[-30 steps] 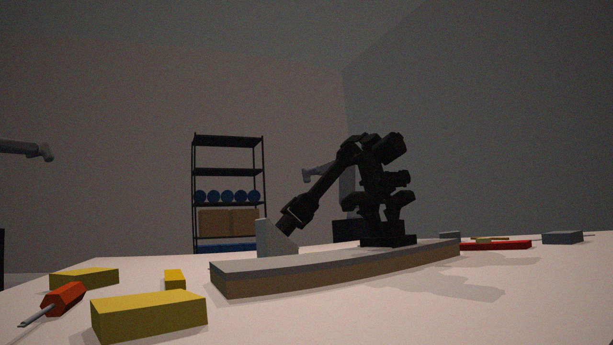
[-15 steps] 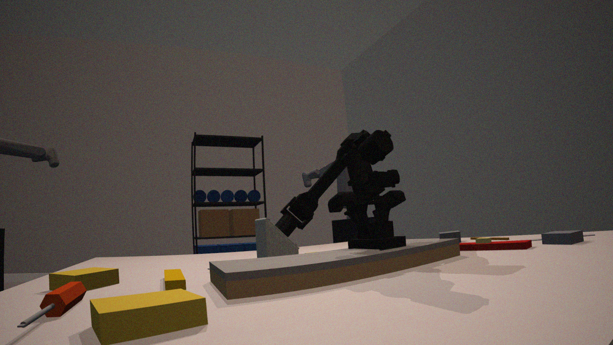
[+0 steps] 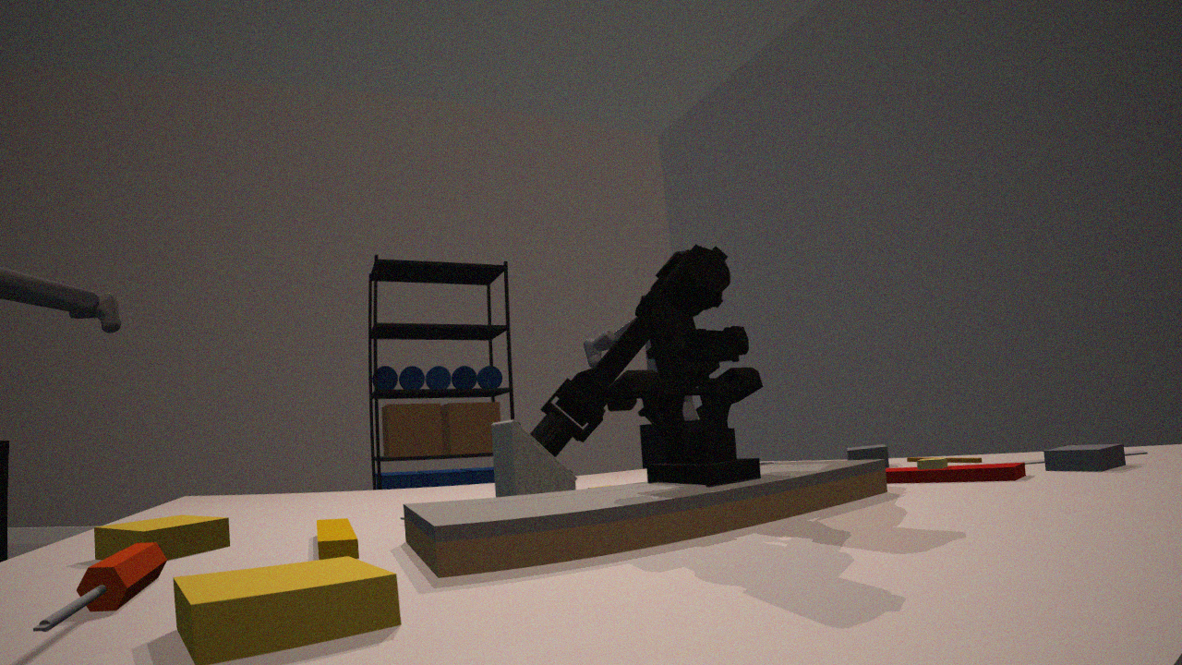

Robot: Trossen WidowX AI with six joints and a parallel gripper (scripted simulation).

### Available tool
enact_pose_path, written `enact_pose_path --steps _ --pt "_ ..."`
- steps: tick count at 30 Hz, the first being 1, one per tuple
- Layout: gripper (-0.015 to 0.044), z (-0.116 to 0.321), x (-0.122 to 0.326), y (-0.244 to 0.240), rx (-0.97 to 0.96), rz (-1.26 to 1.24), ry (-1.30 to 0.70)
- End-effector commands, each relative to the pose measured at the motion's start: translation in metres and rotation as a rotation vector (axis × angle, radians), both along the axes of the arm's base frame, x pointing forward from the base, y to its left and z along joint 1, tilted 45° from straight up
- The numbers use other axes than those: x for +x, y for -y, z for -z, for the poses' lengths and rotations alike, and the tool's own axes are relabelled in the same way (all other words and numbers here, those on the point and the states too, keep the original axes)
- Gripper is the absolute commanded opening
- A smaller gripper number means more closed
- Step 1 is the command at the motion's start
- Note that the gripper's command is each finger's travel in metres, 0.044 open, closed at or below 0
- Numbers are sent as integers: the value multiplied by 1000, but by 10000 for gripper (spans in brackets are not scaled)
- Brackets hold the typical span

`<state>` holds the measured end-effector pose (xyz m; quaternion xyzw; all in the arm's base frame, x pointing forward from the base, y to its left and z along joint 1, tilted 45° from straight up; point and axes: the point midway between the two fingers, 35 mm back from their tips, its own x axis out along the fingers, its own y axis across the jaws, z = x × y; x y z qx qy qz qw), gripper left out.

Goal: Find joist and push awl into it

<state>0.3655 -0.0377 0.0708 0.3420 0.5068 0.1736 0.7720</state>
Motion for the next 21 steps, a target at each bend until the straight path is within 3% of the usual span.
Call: enact_pose_path --steps 1,21 --pt "0 8 -1 8 -2 1 0" --pt "0 40 -5 40 -4 1 0"
